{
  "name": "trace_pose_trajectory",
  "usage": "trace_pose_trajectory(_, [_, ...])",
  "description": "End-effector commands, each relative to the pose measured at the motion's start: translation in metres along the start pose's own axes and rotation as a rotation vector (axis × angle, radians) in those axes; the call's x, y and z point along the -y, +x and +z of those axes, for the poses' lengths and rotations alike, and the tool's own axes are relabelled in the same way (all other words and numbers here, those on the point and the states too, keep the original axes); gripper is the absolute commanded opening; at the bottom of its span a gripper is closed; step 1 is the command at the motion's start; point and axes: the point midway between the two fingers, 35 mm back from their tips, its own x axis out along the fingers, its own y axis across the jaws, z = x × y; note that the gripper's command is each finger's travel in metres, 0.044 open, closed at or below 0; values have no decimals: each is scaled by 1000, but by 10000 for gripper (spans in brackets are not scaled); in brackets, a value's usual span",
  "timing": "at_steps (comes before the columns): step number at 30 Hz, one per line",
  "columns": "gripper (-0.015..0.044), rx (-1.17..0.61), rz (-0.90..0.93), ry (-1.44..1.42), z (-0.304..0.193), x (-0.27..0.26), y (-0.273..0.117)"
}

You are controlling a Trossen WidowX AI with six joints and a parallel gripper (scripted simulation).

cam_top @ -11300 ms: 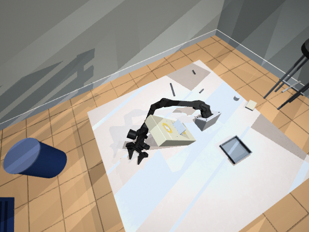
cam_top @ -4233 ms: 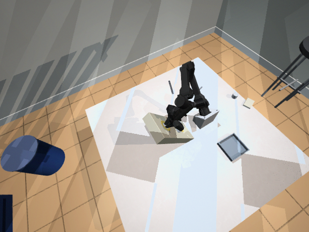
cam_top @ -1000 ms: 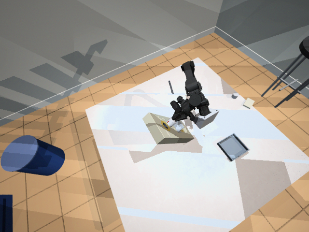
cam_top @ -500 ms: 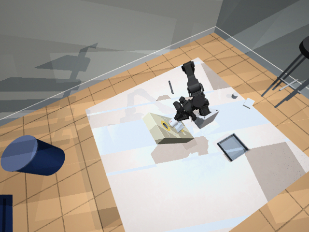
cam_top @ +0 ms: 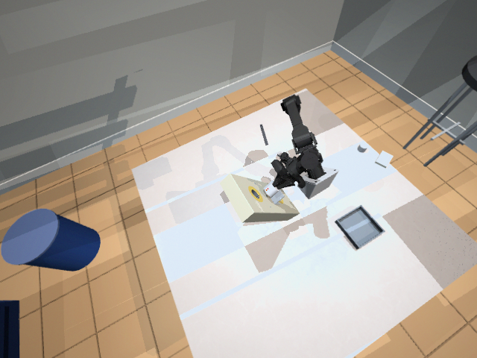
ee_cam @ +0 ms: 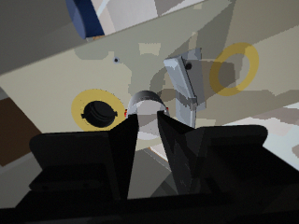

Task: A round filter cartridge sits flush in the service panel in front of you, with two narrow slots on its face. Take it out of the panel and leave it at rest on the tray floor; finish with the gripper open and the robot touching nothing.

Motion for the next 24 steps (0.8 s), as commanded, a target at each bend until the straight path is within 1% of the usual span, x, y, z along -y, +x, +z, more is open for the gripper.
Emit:
trace_pose_trajectory(1, [105, -1, 0, 2, 0, -1, 0])
trace_pose_trajectory(17, [107, 1, 8, 14, 2, 3, 0])
trace_pose_trajectory(24, [107, 1, 9, 14, -19, -63, -8])
